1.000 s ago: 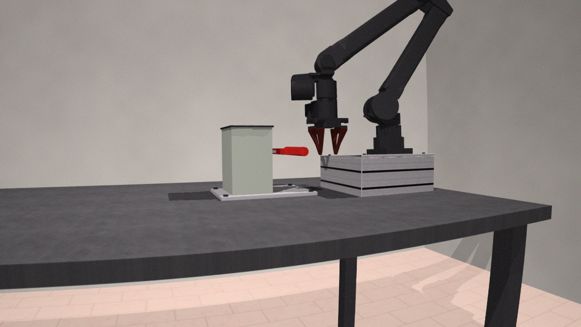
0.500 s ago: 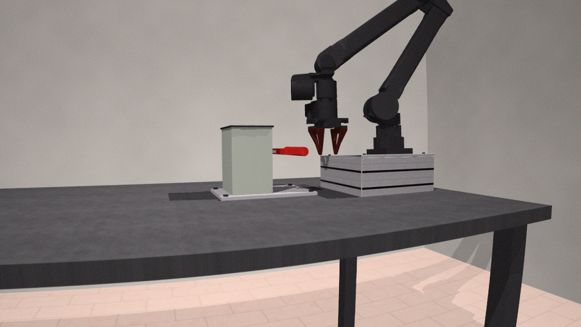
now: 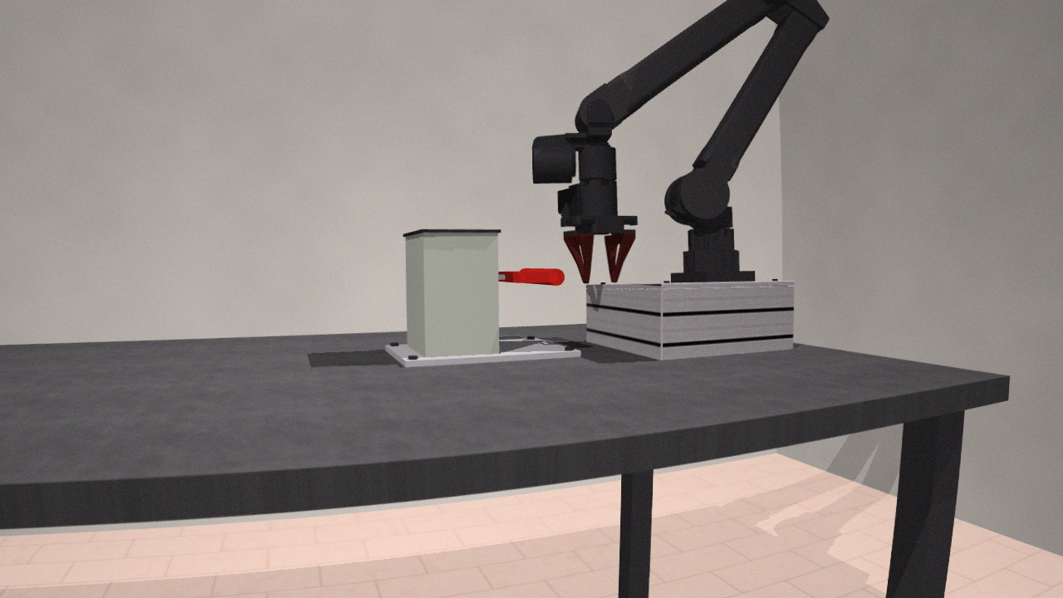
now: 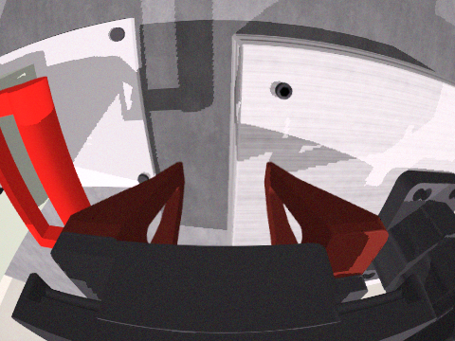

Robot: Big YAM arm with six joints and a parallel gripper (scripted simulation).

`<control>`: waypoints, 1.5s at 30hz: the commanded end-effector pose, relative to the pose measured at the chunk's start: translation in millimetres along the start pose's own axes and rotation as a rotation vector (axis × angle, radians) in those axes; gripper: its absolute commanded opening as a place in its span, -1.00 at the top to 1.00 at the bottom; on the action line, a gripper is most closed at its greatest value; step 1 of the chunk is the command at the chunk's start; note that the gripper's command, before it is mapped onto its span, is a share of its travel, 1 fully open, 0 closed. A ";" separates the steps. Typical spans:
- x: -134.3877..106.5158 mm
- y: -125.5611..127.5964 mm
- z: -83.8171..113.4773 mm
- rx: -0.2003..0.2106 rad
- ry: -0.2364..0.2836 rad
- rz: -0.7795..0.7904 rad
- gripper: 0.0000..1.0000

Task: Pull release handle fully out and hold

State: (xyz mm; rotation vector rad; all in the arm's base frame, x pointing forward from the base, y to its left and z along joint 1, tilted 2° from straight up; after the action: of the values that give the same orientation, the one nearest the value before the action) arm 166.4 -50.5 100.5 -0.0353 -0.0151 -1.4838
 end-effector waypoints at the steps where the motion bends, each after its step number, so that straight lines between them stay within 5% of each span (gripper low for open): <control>1: 1.5 4.3 0.8 0.006 0.000 0.004 0.04; 30: 1.5 4.3 1.5 0.006 0.000 0.004 0.04; 45: 1.6 4.4 20.9 0.006 0.000 0.004 0.04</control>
State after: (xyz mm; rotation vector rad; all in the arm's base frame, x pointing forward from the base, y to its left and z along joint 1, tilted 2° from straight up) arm 157.6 -48.1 104.3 -0.0539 0.0220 -1.4829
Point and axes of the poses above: the point where the finger pads meet when closed, its own z axis back along the fingers, its own y axis across the jaws, x = y × z, the point moved 9 cm from there along z, back along the fingers, and after that the axes turned 2 degrees about z, right-handed, at the moved point
